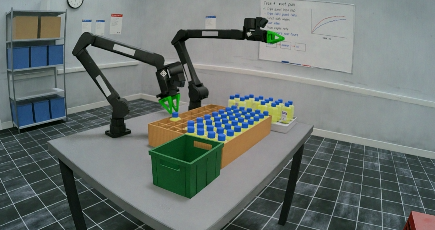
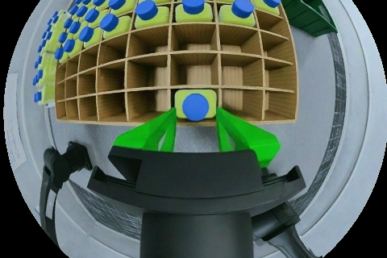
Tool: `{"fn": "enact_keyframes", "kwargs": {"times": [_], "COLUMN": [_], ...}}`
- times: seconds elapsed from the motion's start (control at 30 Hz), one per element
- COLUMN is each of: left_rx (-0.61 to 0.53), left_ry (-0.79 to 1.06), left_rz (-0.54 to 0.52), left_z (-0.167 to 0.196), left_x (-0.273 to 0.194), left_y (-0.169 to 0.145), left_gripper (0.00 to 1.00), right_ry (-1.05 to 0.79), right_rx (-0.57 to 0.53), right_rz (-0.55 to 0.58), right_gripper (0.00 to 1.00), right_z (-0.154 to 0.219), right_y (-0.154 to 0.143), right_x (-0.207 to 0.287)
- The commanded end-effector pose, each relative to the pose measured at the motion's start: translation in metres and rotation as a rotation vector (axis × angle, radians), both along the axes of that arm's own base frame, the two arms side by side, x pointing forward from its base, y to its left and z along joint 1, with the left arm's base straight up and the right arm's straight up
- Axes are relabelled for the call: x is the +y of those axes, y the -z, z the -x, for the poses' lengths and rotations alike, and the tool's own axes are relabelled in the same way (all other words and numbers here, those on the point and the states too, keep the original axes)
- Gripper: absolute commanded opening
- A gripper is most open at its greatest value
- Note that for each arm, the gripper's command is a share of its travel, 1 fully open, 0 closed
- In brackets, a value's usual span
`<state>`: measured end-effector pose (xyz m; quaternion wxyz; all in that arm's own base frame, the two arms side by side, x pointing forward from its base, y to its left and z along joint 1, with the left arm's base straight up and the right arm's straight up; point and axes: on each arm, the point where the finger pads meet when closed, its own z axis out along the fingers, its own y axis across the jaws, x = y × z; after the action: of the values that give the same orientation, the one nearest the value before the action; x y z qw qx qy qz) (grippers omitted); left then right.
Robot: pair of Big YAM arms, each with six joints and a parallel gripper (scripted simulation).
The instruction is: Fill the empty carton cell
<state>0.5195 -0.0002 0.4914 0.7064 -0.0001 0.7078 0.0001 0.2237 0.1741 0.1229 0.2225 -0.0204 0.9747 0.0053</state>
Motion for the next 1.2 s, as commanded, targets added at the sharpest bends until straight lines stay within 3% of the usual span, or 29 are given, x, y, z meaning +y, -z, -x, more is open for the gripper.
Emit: {"fn": "enact_keyframes", "kwargs": {"times": [0.0,0.33,0.43,0.47,1.17], "left_rx": [-0.084,-0.084,-0.084,-0.084,-0.084], "left_ry": [0.001,0.001,0.001,0.001,0.001], "left_rz": [-0.010,-0.010,-0.010,-0.010,-0.010], "left_z": [-0.003,-0.003,-0.003,-0.003,-0.003], "left_x": [-0.003,-0.003,-0.003,-0.003,-0.003], "left_y": [-0.048,-0.048,-0.048,-0.048,-0.048], "left_gripper": [0.42,0.42,0.42,0.42,0.42], "right_ry": [0.003,0.001,0.004,-0.004,-0.004], "right_rx": [-0.017,-0.013,-0.019,-0.031,-0.041], "right_rz": [-0.011,-0.006,-0.014,-0.026,-0.039], "right_gripper": [0.44,0.44,0.44,0.35,0.35], "right_z": [-0.016,-0.019,-0.020,-0.022,-0.021], "right_y": [0.004,0.020,0.006,0.003,-0.002], "right_x": [0.005,0.002,0.007,0.012,0.012]}}
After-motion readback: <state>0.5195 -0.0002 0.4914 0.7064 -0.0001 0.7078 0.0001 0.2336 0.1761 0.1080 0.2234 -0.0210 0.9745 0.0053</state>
